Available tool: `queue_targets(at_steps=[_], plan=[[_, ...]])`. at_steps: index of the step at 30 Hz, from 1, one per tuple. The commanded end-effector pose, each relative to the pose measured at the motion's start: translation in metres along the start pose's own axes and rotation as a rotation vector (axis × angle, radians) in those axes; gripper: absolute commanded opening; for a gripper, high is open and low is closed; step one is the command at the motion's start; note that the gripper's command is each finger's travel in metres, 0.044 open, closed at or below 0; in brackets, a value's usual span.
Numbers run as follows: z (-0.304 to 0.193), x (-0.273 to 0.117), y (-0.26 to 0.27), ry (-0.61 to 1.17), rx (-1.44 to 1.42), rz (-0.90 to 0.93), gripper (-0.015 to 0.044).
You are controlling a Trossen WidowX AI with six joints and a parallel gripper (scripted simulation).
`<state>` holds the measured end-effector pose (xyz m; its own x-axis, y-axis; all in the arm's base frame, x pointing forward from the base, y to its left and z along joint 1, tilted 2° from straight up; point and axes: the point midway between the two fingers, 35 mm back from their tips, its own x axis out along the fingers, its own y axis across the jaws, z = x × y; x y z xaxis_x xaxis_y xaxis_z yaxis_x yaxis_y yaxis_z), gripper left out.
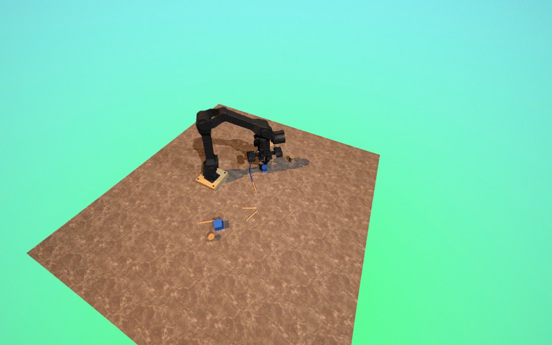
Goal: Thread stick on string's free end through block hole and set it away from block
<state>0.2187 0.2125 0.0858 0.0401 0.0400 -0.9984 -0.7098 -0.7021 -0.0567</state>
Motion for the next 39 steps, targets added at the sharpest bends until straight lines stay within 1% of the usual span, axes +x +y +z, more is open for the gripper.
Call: queue_targets(at_steps=[1, 5, 7, 22, 24, 39], plan=[[0.000, 0.000, 0.000, 0.000, 0.000, 0.000, 0.0000], [0.000, 0.000, 0.000, 0.000, 0.000, 0.000, 0.0000], [-0.002, 0.000, 0.002, 0.000, 0.074, 0.000, 0.0053], [-0.050, -0.002, 0.047, 0.008, 1.732, 0.002, 0.0440], [-0.055, -0.002, 0.054, 0.010, 1.922, 0.002, 0.0440], [-0.074, 0.000, 0.083, 0.017, 2.859, -0.004, 0.0440]])
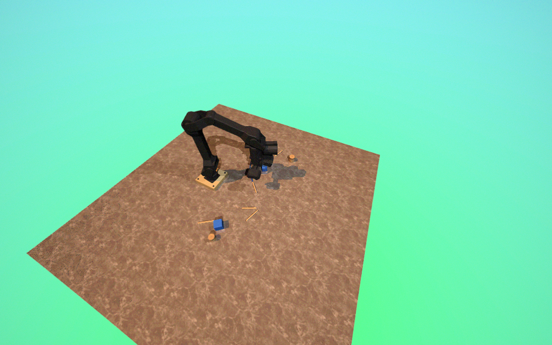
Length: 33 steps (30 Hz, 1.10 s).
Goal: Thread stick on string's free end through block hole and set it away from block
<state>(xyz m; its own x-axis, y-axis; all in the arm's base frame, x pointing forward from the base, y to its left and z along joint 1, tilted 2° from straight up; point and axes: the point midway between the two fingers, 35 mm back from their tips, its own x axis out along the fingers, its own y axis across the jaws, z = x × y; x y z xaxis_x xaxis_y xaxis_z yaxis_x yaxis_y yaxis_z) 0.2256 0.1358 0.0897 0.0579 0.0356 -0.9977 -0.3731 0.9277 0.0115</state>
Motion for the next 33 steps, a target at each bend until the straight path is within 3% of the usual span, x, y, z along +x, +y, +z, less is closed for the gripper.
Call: queue_targets(at_steps=[1, 21, 33], plan=[[-0.0270, 0.0065, -0.0276, 0.023, 0.950, -0.009, 0.0440], [-0.0286, 0.0067, -0.0296, 0.023, 1.049, -0.010, 0.0440], [-0.0286, 0.0067, -0.0296, 0.023, 1.049, -0.010, 0.0125]])
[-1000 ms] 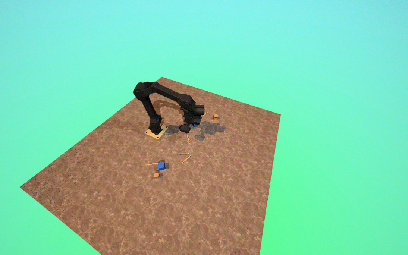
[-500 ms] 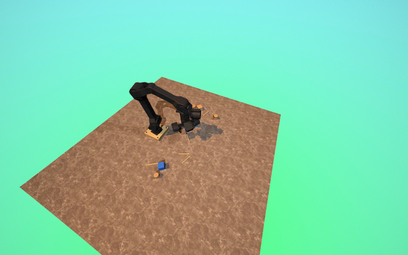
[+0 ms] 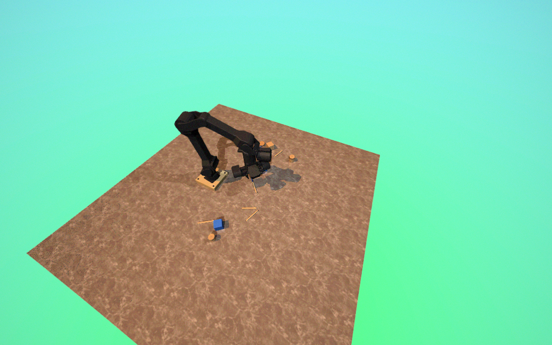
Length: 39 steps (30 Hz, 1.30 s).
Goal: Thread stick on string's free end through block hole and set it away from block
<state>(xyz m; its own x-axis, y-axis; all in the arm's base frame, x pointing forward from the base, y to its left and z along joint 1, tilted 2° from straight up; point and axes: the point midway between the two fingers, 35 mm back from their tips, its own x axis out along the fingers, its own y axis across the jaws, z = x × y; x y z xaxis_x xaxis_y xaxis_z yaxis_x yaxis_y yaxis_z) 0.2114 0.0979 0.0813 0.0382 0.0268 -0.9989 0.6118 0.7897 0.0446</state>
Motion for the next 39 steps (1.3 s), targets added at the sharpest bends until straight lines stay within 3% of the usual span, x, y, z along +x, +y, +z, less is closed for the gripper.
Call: queue_targets(at_steps=[1, 39], plan=[[-0.001, 0.001, 0.000, 0.004, 0.007, 0.000, 0.0122], [0.000, 0.046, 0.001, 0.004, 0.007, 0.000, 0.0122]])
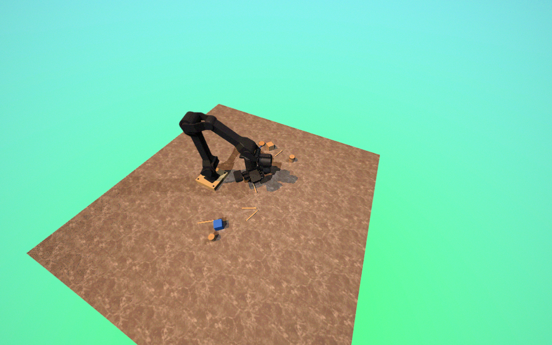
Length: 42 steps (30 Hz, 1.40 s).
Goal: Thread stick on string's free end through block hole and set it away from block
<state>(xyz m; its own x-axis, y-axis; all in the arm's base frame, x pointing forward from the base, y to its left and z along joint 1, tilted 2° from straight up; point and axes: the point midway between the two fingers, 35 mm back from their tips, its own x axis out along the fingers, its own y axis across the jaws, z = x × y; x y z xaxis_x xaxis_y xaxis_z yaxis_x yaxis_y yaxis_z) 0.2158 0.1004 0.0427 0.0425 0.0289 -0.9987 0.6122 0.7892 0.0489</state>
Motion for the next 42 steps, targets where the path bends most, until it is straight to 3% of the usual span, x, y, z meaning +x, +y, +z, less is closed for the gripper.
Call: queue_targets(at_steps=[1, 20, 25, 42], plan=[[-0.002, 0.009, -0.002, 0.006, 0.007, -0.005, 0.0122], [-0.003, 0.022, -0.004, 0.006, 0.007, -0.005, 0.0122], [-0.002, 0.021, -0.003, 0.002, 0.000, -0.004, 0.0000], [-0.001, 0.010, -0.002, 0.002, 0.000, -0.004, 0.0000]])
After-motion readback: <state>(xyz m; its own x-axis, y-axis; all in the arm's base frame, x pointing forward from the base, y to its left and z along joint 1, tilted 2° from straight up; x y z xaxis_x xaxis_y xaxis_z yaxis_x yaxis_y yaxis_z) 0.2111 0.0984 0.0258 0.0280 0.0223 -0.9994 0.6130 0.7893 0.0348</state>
